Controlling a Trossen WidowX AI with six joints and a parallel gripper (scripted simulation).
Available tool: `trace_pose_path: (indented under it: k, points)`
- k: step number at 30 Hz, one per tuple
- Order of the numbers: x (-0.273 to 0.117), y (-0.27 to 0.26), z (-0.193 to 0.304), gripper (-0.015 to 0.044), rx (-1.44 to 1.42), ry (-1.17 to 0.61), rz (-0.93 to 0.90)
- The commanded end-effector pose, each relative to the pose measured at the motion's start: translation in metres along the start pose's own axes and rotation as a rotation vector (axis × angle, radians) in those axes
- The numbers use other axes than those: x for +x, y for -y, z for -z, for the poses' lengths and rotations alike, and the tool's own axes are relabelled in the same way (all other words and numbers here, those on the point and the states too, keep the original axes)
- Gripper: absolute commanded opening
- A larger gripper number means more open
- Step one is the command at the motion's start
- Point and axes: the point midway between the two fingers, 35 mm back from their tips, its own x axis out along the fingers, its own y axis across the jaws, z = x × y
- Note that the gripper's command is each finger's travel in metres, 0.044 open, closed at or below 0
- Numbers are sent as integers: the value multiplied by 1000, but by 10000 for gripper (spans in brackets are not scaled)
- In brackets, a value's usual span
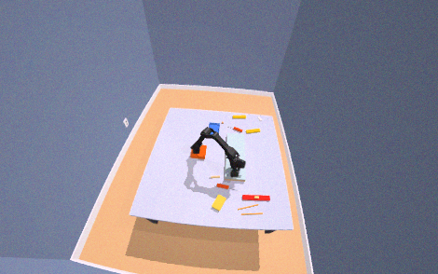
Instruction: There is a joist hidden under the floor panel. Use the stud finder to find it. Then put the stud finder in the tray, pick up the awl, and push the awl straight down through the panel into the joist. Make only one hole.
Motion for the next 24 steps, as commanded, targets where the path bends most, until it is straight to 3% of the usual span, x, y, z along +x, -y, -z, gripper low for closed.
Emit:
trace_pose_path:
  k: [1, 24]
  points:
    - [1, -14, 0, 0, -4, 0, -6]
    - [1, -95, 0, 0, -2, 1, -13]
